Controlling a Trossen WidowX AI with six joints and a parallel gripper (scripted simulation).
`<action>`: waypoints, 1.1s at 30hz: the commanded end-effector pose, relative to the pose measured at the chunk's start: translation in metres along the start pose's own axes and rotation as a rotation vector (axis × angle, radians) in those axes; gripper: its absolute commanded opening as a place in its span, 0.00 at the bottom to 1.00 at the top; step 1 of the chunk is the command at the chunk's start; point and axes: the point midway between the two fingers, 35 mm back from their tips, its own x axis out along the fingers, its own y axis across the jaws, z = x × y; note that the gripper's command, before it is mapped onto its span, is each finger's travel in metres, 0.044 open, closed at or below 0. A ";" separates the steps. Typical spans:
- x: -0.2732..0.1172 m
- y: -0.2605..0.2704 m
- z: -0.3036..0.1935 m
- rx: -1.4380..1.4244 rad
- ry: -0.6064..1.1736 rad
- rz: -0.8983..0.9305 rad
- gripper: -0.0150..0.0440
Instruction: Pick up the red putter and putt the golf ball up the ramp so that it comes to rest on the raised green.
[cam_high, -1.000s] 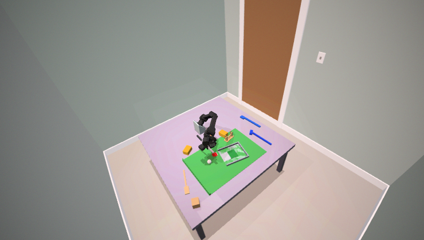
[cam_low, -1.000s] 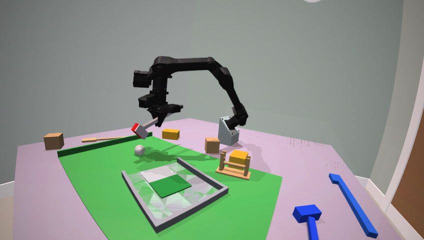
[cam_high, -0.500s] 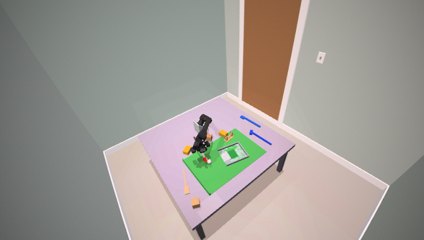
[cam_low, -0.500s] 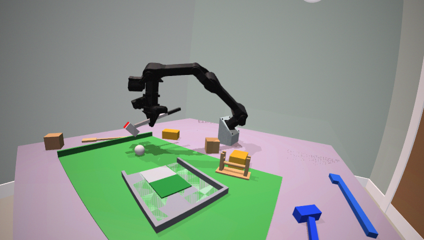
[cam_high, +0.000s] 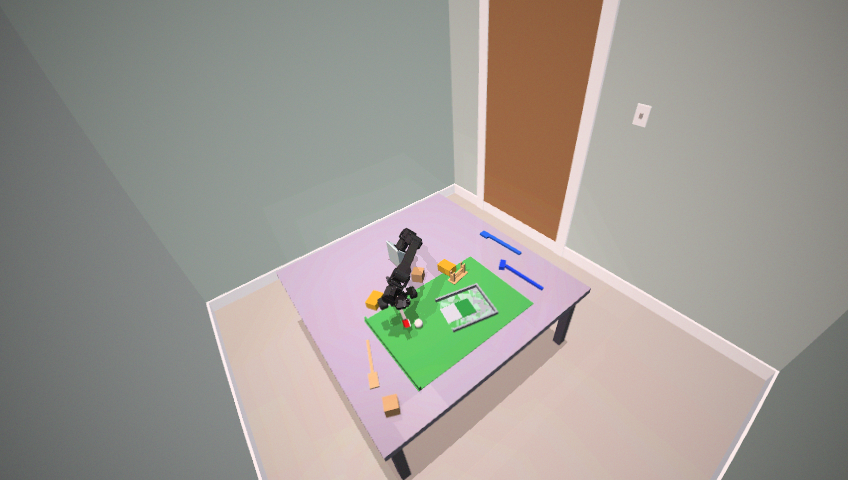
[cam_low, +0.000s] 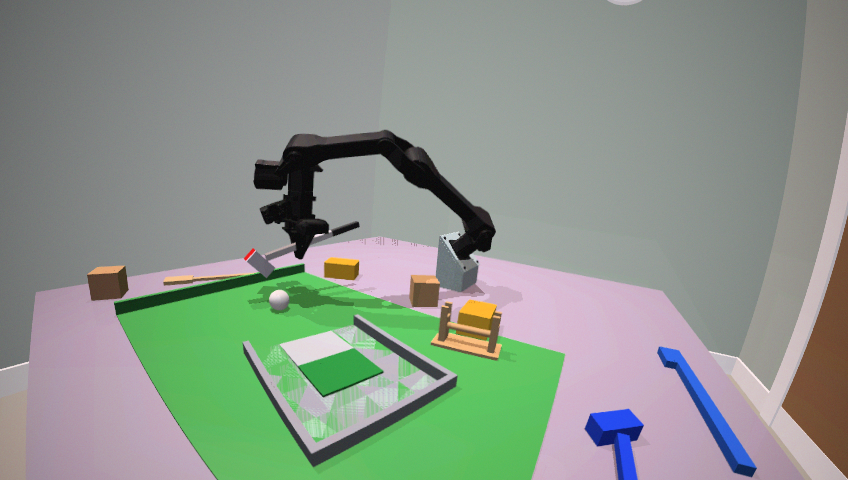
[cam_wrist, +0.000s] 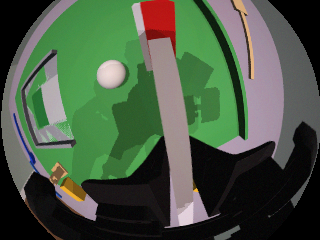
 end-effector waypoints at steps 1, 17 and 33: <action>0.014 0.000 -0.001 0.009 -0.001 0.008 0.25; 0.039 0.001 -0.002 0.009 -0.001 0.009 0.25; 0.049 0.002 -0.001 0.000 0.005 0.004 0.25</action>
